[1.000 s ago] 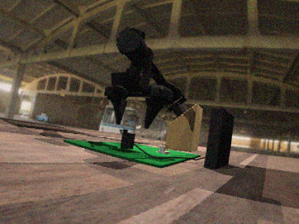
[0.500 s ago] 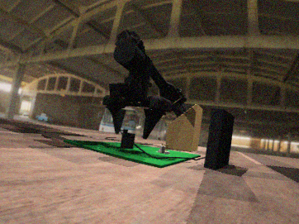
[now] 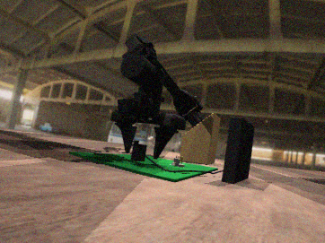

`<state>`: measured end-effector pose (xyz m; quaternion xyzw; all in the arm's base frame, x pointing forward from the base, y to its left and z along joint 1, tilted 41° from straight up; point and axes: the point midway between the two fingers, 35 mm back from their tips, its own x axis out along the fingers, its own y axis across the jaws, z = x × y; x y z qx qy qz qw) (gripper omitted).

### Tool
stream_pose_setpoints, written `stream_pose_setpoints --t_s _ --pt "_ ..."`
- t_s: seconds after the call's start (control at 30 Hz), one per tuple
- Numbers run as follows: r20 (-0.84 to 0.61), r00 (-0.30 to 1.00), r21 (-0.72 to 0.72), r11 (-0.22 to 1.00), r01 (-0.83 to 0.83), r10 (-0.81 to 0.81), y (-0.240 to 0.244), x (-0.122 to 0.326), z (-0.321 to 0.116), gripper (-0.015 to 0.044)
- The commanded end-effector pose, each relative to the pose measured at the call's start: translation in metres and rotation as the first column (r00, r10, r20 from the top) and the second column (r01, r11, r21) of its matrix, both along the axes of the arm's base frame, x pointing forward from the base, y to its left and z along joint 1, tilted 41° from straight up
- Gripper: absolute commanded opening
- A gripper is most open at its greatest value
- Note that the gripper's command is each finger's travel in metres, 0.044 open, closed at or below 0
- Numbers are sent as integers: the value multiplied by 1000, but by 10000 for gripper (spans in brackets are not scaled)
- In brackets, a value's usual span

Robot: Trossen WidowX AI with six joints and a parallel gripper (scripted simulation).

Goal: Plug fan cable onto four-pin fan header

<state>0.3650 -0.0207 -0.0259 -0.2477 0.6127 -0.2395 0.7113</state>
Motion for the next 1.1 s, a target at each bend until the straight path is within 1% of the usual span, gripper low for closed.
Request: stream_pose_setpoints --t_s 0.0,0.4,0.53,0.63,0.7,0.9,1.07 --pt "1 1000 1 1000 0 0 0 0 0 335" --pt "1 1000 1 1000 0 0 0 0 0 20" --pt "1 1000 1 1000 0 0 2 0 2 0" --pt "-2 1000 -1 1000 -3 3 26 -4 29 0" --pt "-2 1000 -3 1000 -4 4 33 -6 37 0" --pt "-17 1000 -5 1000 -21 21 34 -7 35 0" --pt "-124 982 -16 989 -146 143 43 -14 27 0"
